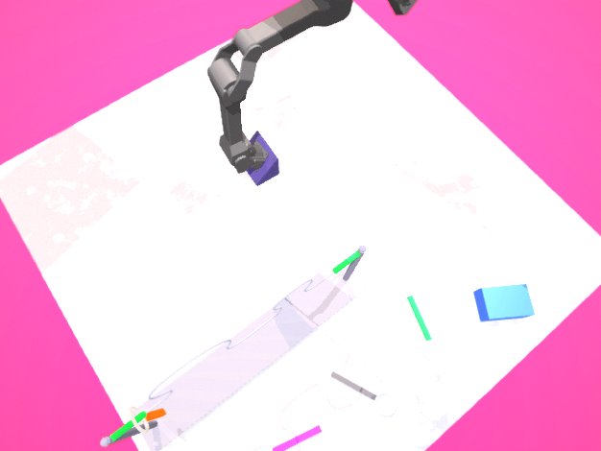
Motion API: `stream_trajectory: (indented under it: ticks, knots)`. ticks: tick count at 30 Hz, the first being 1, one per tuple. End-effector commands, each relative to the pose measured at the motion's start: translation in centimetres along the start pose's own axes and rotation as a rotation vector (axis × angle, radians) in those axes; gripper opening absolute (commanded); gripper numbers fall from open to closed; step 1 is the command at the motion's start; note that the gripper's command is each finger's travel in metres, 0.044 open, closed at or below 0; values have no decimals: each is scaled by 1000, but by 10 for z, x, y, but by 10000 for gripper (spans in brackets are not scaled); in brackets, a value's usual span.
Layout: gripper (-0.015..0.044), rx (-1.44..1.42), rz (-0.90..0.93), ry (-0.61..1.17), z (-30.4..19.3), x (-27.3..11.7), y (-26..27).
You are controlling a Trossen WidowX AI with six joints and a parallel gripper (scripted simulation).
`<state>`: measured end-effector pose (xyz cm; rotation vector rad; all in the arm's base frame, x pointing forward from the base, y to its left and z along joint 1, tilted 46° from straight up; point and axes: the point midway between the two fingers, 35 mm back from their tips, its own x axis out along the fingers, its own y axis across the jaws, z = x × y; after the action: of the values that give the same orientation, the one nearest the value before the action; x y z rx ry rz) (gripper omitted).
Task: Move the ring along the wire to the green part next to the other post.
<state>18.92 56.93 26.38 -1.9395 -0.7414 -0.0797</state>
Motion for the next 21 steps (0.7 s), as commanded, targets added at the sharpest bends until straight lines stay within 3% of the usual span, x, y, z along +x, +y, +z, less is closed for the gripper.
stream_trajectory:
  ticks: [1,21]
  knots:
    - [160,50,-7,22,-31,29,5]
    - [160,271,-34,116,-196,130,38]
